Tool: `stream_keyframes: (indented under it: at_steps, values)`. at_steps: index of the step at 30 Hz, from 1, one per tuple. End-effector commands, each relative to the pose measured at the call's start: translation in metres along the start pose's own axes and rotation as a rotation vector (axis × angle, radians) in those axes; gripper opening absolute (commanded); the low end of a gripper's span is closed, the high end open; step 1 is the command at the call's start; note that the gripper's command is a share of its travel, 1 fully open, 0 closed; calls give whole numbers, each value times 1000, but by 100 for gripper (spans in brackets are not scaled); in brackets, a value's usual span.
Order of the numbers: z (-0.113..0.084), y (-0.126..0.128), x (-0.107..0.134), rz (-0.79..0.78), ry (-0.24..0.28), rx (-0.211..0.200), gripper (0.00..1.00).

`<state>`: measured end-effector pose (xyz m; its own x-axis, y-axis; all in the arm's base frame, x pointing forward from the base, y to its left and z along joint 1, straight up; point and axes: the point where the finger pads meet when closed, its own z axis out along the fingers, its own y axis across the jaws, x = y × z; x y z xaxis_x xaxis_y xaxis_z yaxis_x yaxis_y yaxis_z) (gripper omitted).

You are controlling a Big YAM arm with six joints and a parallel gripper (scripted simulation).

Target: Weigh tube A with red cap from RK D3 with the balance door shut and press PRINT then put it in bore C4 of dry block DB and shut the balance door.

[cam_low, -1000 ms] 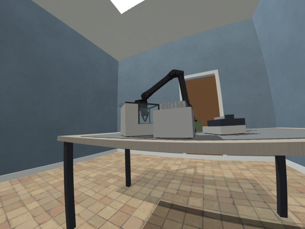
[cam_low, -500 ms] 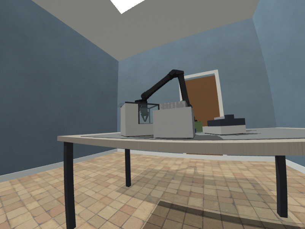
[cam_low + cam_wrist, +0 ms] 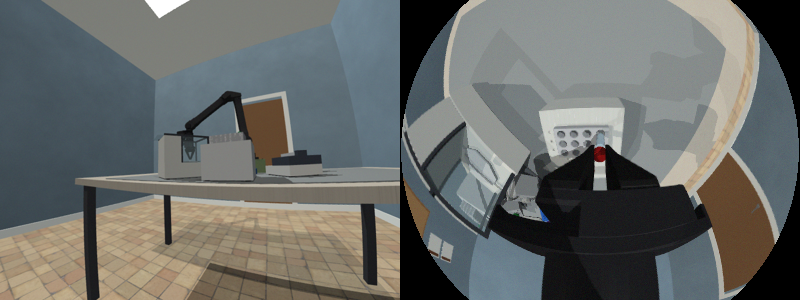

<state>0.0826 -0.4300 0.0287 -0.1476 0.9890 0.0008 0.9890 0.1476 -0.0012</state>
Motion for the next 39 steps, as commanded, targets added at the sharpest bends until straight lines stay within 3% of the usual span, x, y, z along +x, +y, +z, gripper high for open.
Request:
stream_keyframes:
  at_steps: [1,23,39]
  values:
    - [-10,2,-11,0,-35,-3,9]
    - [-9,6,-3,-2,-40,-5,9]
    - [-9,2,-10,0,-35,-3,9]
